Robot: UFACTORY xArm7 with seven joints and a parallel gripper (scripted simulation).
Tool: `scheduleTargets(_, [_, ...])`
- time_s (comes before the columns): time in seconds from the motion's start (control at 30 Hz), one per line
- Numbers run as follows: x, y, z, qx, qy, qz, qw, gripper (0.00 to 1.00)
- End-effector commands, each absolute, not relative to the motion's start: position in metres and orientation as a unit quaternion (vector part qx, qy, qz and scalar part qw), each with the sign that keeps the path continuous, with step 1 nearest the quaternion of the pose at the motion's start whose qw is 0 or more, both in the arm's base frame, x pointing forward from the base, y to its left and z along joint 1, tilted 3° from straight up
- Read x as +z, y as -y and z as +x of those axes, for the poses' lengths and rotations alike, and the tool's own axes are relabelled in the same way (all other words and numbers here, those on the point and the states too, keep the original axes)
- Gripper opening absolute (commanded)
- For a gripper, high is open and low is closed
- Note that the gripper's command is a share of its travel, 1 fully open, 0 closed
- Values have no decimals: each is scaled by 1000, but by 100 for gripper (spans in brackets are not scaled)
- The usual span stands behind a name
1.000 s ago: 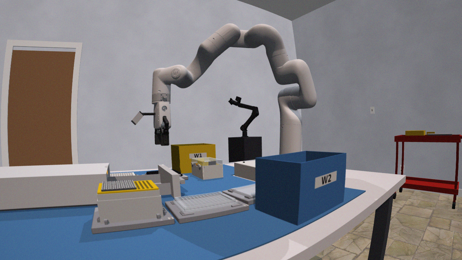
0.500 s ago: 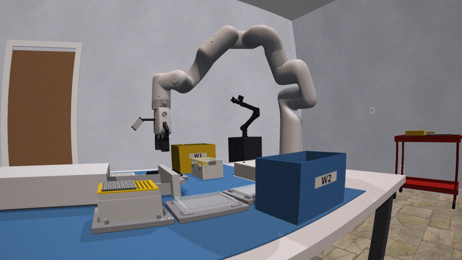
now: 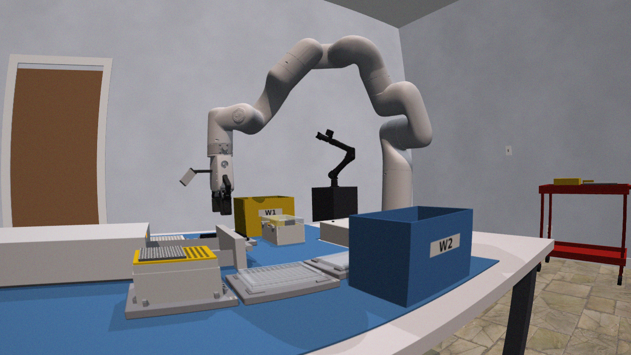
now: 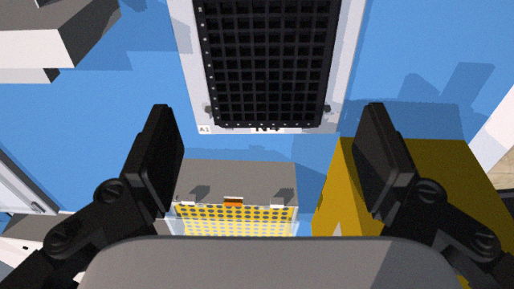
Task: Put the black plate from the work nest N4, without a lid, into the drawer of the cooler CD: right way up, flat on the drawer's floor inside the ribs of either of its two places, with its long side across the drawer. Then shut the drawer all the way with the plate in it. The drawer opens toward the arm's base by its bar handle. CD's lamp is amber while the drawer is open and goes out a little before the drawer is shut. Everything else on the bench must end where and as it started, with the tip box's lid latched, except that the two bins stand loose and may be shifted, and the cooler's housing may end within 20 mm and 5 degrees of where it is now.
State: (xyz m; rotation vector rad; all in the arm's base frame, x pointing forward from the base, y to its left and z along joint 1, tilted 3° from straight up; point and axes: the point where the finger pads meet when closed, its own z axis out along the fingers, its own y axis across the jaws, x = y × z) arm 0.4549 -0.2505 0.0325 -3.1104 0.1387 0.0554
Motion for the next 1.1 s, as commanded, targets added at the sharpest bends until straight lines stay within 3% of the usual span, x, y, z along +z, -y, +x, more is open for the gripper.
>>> scheduleTargets(0.0, [29, 251, 456, 15, -45, -999, 13, 100])
scheduleTargets(1.07, [-12, 250, 455, 15, -45, -999, 13, 100])
